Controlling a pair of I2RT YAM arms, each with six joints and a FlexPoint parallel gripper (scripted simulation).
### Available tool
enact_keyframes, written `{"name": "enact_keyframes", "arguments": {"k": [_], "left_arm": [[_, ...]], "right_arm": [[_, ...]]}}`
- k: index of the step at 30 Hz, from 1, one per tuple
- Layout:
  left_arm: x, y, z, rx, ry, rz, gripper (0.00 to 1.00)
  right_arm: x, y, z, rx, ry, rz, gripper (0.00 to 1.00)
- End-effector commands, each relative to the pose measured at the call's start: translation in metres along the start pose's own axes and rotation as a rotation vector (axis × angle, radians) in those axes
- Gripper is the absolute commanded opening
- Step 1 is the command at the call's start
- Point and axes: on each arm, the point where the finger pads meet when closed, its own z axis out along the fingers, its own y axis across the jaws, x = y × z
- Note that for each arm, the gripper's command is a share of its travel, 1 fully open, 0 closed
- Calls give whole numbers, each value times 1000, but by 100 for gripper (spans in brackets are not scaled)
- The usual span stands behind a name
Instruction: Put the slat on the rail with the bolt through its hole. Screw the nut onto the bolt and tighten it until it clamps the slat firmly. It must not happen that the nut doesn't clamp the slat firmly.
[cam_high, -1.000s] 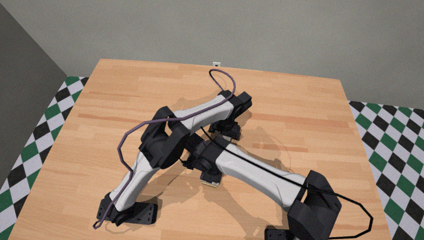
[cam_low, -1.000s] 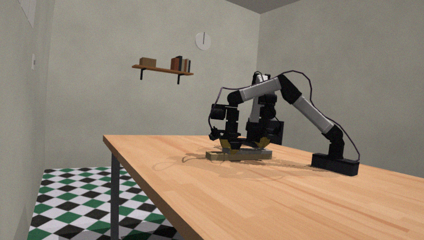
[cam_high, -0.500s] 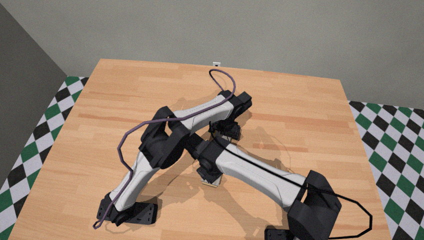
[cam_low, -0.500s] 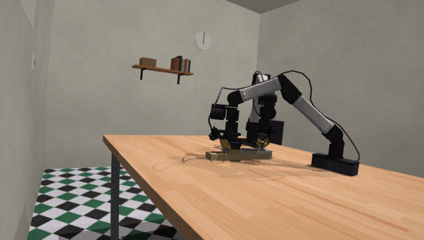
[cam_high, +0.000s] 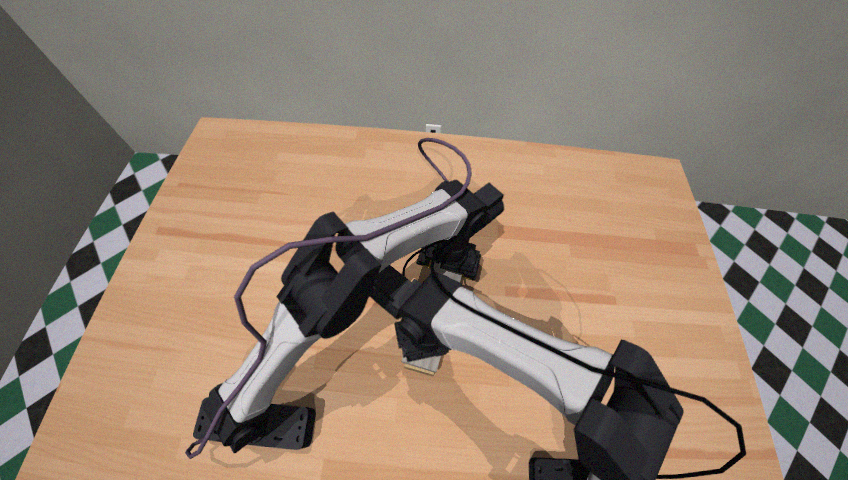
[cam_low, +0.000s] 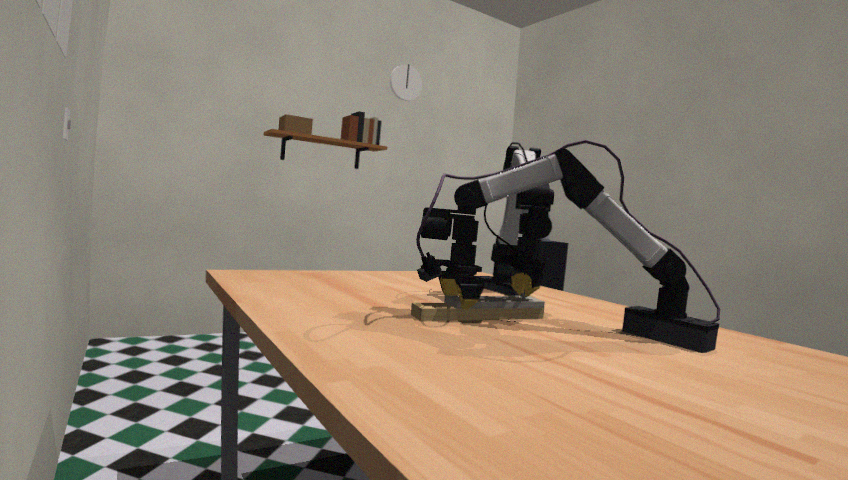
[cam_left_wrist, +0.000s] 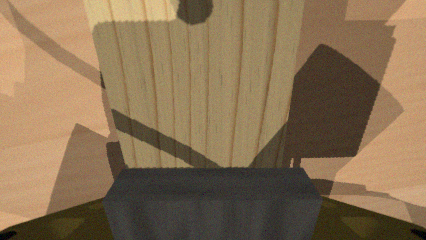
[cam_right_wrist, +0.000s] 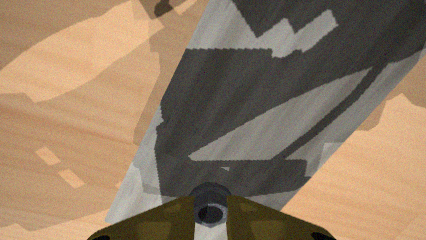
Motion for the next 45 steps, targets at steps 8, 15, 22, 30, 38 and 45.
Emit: {"name": "enact_keyframes", "arguments": {"k": [8, 15, 22, 30, 38, 45], "left_arm": [[-4, -1, -7, 9, -17, 1, 67], [-4, -1, -7, 9, -17, 1, 67], [-4, -1, -7, 9, -17, 1, 67], [-4, -1, -7, 9, -17, 1, 67], [-4, -1, -7, 9, -17, 1, 67], [-4, -1, -7, 9, -17, 1, 67]], "right_arm": [[-3, 1, -9, -32, -24, 499, 14], [-3, 1, -9, -35, -21, 697, 14], [-3, 1, -9, -39, -16, 974, 14], [-3, 1, -9, -42, -11, 1212, 14], [-2, 0, -9, -40, -9, 1270, 14], [-2, 0, -9, -39, -9, 1270, 14]]}}
